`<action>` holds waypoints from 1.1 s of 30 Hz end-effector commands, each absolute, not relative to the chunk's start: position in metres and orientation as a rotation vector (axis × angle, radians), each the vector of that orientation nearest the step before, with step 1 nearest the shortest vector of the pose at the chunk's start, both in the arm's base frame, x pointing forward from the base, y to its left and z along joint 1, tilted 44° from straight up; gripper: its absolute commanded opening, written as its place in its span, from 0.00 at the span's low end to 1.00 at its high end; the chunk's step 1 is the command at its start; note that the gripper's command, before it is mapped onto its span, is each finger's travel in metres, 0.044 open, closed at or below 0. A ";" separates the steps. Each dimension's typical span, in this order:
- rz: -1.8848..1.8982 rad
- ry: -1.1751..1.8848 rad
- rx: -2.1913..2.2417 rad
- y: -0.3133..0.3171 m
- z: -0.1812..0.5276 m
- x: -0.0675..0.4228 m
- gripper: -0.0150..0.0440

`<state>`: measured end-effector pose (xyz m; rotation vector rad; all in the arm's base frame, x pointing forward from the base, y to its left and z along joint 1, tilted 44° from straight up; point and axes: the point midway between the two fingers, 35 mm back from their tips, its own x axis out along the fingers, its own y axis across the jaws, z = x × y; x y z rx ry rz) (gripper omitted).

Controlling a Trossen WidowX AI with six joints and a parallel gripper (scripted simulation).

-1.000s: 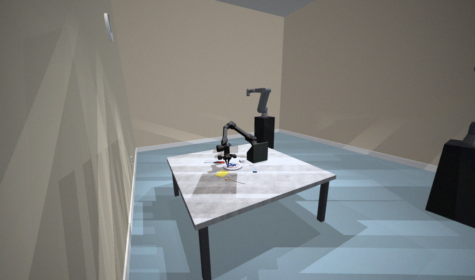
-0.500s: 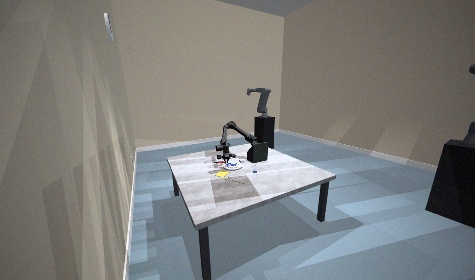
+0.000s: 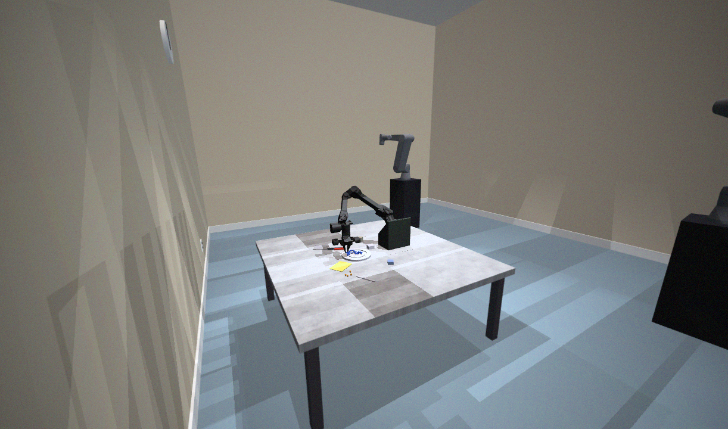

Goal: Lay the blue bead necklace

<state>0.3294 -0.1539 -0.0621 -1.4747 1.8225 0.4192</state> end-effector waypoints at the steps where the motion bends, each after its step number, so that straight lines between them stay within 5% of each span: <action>1: 0.420 1.823 -1.474 -0.154 -0.062 0.329 0.34; 16: 0.428 1.823 -1.478 -0.150 -0.061 0.329 1.00; 33: 0.431 1.827 -1.473 -0.144 -0.055 0.330 1.00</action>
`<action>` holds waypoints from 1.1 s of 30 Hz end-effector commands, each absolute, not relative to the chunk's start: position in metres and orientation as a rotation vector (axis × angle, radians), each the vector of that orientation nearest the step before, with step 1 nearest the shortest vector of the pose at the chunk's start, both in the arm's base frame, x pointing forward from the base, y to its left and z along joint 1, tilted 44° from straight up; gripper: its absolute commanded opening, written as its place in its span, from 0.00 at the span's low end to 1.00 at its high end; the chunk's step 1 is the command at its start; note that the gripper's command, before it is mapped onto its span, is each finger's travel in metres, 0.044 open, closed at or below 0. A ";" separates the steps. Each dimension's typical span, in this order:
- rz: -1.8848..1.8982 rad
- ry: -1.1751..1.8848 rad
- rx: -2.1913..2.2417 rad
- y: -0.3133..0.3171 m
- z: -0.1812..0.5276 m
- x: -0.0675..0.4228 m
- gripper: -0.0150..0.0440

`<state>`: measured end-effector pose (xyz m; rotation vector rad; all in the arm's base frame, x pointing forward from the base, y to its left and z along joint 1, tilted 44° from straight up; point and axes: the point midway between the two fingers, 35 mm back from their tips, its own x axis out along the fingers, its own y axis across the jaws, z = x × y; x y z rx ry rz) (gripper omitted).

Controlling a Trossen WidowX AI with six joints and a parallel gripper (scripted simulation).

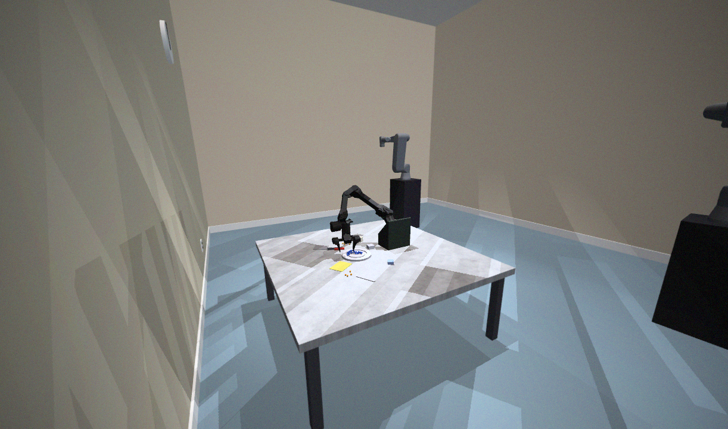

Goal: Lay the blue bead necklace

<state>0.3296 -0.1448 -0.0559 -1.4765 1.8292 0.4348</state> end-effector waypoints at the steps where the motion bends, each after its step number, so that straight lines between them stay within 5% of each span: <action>1: 0.431 1.827 -1.473 -0.144 -0.055 0.330 1.00; 19: 0.431 1.827 -1.473 -0.144 -0.055 0.330 1.00; 31: 0.507 1.829 -1.524 -0.134 -0.033 0.300 0.47; 33: 0.507 1.829 -1.524 -0.139 -0.038 0.300 0.46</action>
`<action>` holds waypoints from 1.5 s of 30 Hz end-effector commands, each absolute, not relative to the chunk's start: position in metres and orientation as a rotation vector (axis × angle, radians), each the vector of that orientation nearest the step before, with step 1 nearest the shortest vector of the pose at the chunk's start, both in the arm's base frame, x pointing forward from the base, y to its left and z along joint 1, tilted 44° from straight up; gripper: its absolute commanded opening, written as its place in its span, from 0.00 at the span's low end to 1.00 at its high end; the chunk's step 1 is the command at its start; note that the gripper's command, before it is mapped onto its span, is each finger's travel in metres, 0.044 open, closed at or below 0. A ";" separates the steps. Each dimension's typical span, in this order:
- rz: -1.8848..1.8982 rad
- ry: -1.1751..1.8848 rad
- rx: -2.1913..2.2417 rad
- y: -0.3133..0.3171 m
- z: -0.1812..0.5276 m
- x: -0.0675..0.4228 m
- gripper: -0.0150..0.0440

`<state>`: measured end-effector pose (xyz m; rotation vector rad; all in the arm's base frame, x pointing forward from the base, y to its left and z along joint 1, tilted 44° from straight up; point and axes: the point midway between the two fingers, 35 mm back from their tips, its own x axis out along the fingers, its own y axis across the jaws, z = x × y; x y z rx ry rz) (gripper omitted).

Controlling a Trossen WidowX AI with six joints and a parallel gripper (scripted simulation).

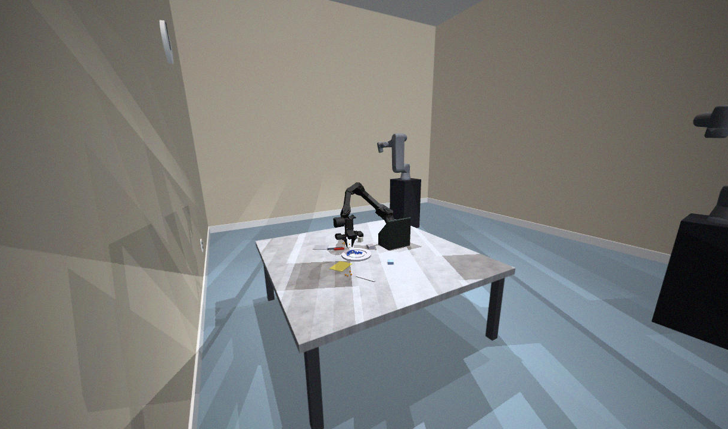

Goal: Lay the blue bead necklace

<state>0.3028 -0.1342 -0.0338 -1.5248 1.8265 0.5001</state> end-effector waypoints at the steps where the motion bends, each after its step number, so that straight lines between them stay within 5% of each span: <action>1: 0.507 1.829 -1.524 -0.141 -0.040 0.300 0.46; 26: 0.506 1.830 -1.524 -0.159 -0.058 0.298 0.46; 45: 0.492 1.825 -1.525 -0.157 -0.053 0.300 0.25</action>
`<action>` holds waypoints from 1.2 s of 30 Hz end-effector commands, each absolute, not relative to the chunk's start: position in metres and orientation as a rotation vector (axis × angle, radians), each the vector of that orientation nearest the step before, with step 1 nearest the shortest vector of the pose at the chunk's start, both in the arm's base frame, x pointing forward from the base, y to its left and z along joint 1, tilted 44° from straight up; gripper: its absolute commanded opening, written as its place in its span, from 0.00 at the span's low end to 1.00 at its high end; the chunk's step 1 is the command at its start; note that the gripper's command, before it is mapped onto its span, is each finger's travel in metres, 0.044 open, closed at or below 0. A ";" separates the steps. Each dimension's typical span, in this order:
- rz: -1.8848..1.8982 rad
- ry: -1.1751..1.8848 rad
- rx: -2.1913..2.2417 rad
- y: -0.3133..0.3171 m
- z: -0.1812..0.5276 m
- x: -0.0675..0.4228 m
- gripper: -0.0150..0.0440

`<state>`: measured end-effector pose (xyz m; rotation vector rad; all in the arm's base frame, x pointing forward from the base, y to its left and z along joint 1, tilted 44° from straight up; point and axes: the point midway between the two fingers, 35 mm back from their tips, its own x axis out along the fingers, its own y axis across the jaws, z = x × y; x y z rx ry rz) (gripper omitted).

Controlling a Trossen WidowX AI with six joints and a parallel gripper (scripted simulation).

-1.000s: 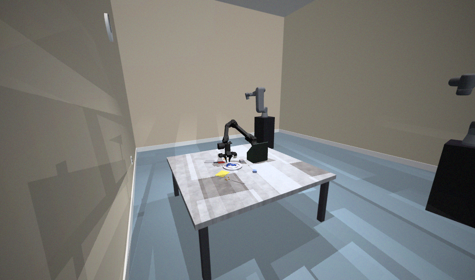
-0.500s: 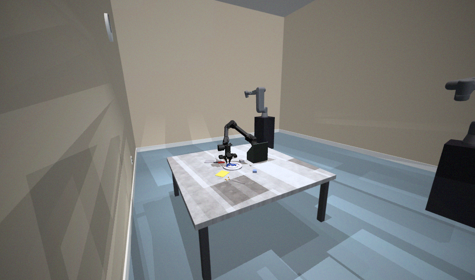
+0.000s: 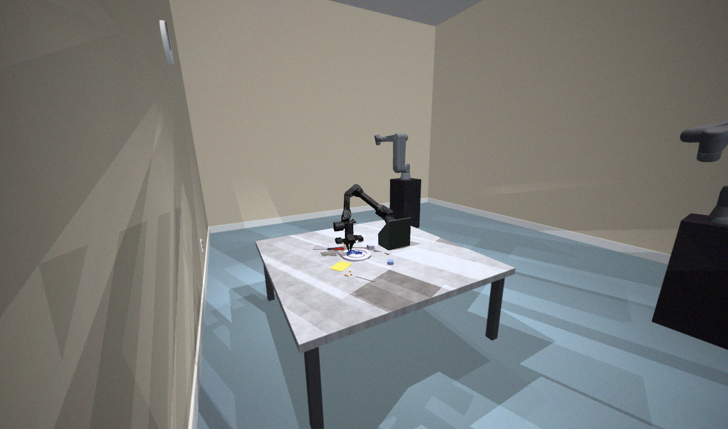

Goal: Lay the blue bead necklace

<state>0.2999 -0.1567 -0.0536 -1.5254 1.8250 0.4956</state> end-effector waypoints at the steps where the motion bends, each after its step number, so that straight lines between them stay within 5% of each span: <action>1: 0.492 1.825 -1.525 -0.157 -0.053 0.300 0.25; 36: 0.505 1.830 -1.525 -0.165 -0.054 0.310 0.25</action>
